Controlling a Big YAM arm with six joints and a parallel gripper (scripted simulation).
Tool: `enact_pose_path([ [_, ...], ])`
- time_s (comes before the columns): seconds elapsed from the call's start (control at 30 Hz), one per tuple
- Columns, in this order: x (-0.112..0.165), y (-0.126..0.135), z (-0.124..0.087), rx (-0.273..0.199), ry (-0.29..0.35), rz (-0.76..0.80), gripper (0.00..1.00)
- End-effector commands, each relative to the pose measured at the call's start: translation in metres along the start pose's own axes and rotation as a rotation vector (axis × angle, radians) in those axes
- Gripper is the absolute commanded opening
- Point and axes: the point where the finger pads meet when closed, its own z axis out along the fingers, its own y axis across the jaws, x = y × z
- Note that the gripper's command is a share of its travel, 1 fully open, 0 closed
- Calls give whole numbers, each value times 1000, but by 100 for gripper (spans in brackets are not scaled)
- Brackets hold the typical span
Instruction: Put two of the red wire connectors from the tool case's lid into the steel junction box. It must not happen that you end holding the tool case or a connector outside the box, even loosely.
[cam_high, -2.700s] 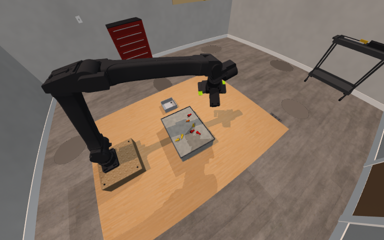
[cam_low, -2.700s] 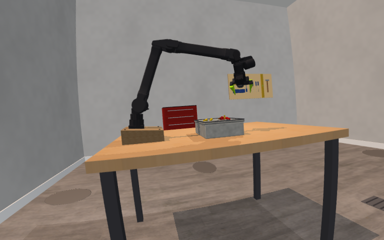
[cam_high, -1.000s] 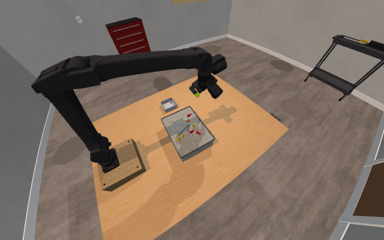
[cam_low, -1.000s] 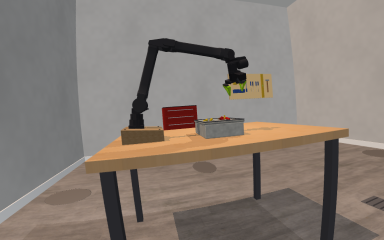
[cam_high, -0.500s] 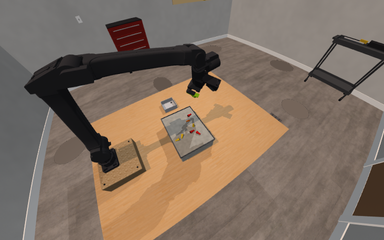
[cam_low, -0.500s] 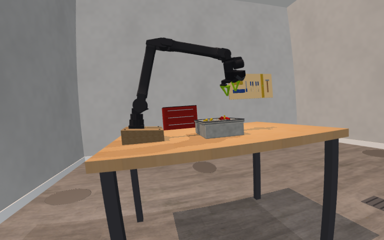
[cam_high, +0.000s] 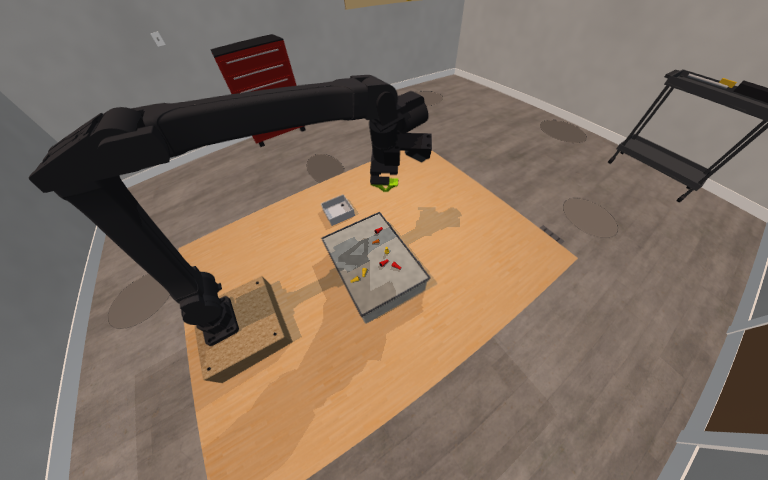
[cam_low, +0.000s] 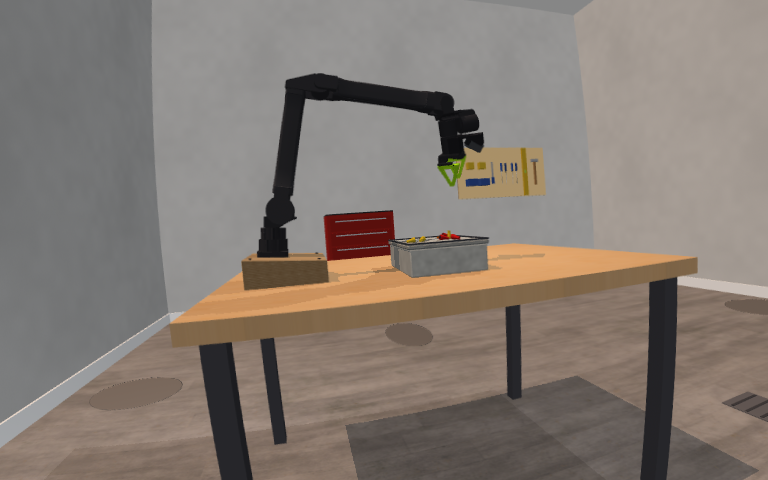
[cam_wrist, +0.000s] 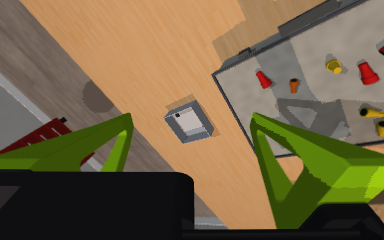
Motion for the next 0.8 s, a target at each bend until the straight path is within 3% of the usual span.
enact_pose_path([
  [0.0, 12, -1, 8, 29, 30, -162, 100],
  [0.1, 14, -1, 9, 35, 33, -190, 100],
  [0.53, 39, -1, -9, 83, 35, -599, 100],
  [0.77, 49, -6, -2, 115, 71, -777, 100],
])
